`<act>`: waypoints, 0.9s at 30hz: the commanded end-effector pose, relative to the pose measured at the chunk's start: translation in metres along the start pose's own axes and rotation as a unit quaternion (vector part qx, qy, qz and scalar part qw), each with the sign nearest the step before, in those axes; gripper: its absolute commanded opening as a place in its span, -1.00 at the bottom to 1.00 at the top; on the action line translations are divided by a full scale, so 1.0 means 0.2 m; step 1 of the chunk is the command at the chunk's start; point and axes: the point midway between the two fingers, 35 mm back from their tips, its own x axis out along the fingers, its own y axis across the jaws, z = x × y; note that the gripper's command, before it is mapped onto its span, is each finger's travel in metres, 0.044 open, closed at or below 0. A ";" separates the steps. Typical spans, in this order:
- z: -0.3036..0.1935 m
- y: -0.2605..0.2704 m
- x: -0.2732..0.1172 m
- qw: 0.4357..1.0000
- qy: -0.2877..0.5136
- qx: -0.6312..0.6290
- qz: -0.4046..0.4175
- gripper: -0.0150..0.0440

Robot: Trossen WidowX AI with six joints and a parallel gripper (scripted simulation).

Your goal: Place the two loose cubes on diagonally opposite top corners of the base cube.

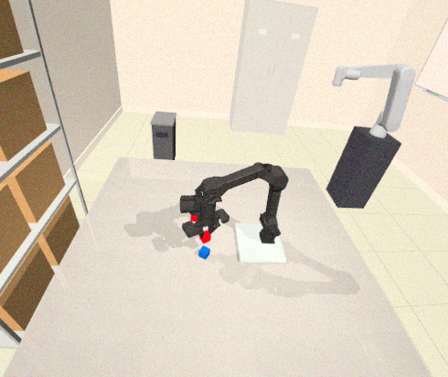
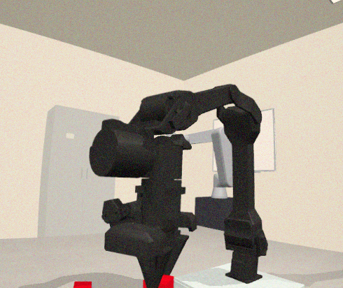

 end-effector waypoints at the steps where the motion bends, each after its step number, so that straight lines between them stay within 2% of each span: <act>1: -0.02 0.03 0.01 0.998 0.002 0.056 0.001 -0.14; 6: -0.04 0.05 0.03 0.994 0.002 0.108 0.001 -0.14; 19: -0.04 0.05 0.03 0.994 0.002 0.108 0.001 -0.14; 27: -0.04 0.04 0.10 0.994 0.002 0.110 0.001 -0.14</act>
